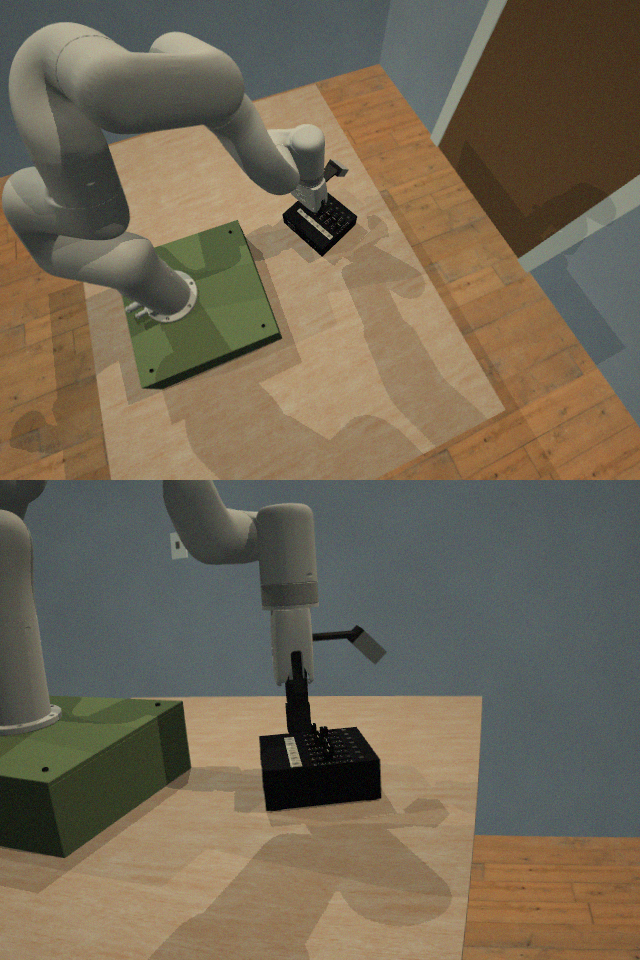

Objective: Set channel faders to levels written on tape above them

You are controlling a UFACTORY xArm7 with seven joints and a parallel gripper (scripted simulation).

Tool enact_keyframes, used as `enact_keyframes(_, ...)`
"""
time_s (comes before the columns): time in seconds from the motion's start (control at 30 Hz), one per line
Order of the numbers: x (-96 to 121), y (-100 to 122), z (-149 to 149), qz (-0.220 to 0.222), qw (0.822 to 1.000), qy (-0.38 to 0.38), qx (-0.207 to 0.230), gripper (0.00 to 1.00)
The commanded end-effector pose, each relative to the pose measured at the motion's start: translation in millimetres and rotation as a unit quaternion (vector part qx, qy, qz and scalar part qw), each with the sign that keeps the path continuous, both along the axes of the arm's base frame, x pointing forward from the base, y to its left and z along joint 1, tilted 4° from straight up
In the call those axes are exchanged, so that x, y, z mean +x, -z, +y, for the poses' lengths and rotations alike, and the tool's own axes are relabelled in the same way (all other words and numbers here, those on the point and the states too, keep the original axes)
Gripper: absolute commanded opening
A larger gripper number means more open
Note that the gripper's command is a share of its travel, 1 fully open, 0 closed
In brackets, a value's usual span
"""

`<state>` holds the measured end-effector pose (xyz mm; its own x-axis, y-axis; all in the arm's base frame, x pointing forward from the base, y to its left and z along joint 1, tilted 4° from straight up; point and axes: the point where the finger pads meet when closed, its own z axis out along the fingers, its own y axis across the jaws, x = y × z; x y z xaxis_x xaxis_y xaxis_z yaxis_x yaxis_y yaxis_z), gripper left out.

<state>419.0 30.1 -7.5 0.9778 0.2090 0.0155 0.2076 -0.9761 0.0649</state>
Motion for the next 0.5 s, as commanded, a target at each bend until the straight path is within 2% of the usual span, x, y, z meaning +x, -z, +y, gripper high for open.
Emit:
enact_keyframes(0.0, 1.4, -1.1, 0.3, -0.002, 1.000, 0.000, 0.000, 0.00)
enact_keyframes(0.47, 1.5, 0.9, 0.2, -0.002, 1.000, 0.000, 0.000, 0.00)
